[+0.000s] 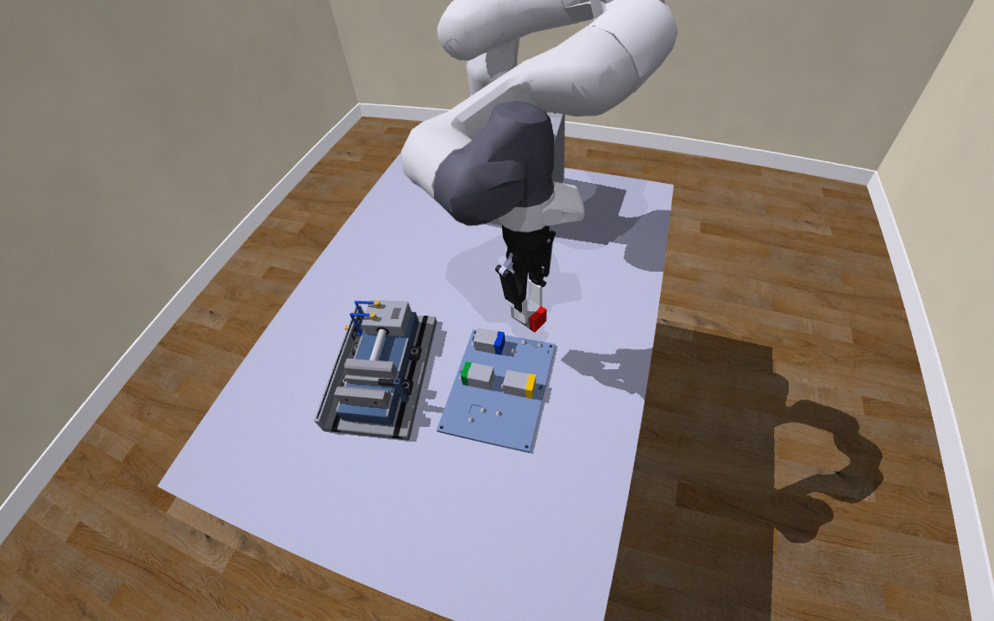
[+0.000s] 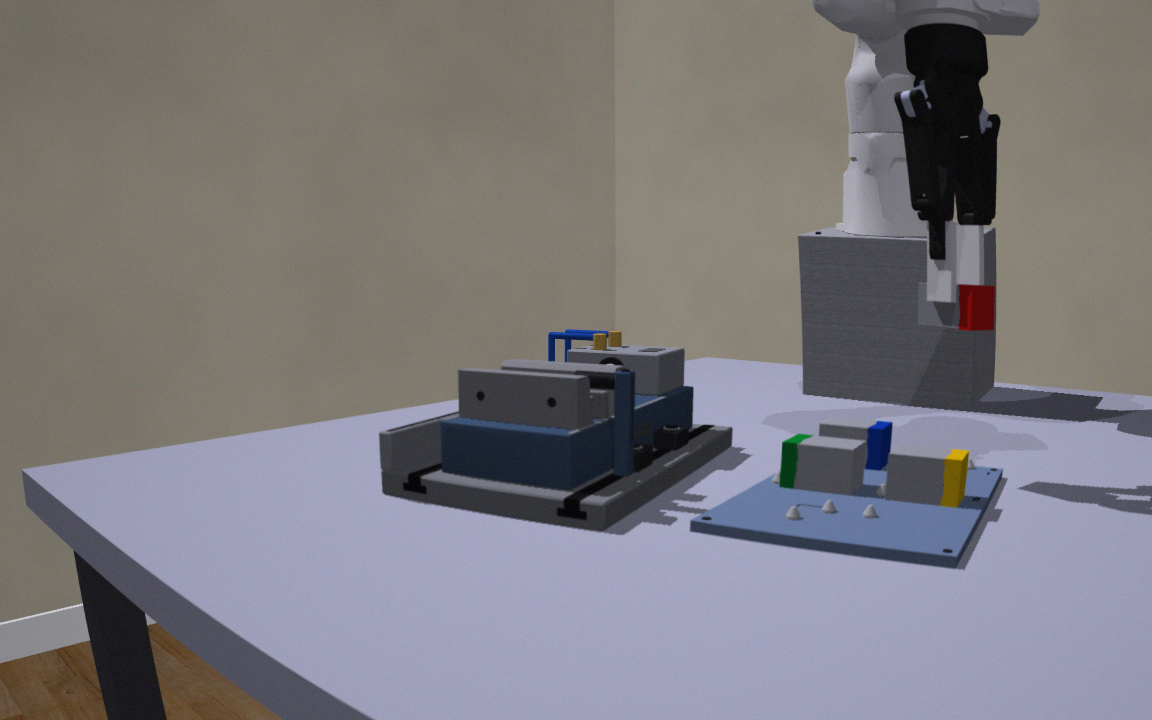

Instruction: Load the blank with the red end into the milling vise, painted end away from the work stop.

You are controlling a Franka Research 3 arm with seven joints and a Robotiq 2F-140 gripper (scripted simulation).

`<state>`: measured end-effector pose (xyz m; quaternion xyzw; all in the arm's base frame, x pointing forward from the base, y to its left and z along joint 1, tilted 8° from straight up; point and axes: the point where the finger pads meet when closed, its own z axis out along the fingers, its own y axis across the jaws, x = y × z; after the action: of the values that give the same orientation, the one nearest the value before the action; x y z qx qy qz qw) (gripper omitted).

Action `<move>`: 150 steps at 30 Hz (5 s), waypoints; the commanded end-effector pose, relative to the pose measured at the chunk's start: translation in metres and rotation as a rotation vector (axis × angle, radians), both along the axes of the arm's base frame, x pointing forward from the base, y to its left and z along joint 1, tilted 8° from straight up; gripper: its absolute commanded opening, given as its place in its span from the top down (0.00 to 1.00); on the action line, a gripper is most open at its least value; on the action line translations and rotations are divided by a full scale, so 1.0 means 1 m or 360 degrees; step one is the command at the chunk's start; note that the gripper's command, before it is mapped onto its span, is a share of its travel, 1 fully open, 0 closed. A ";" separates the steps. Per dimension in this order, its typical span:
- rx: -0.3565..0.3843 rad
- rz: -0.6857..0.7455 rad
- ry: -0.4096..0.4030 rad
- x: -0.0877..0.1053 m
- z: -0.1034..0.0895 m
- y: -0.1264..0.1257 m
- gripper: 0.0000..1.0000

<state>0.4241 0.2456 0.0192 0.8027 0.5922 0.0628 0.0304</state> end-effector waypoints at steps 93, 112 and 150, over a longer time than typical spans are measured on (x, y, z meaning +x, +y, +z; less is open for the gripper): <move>0.0192 -0.1436 0.0039 0.000 0.001 0.001 1.00; 0.0247 -0.1778 0.0046 0.000 0.001 0.001 1.00; 0.0320 -0.2405 0.0061 0.000 0.002 0.001 1.00</move>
<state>0.4237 0.2462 0.0193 0.9943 -0.0811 0.0668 -0.0182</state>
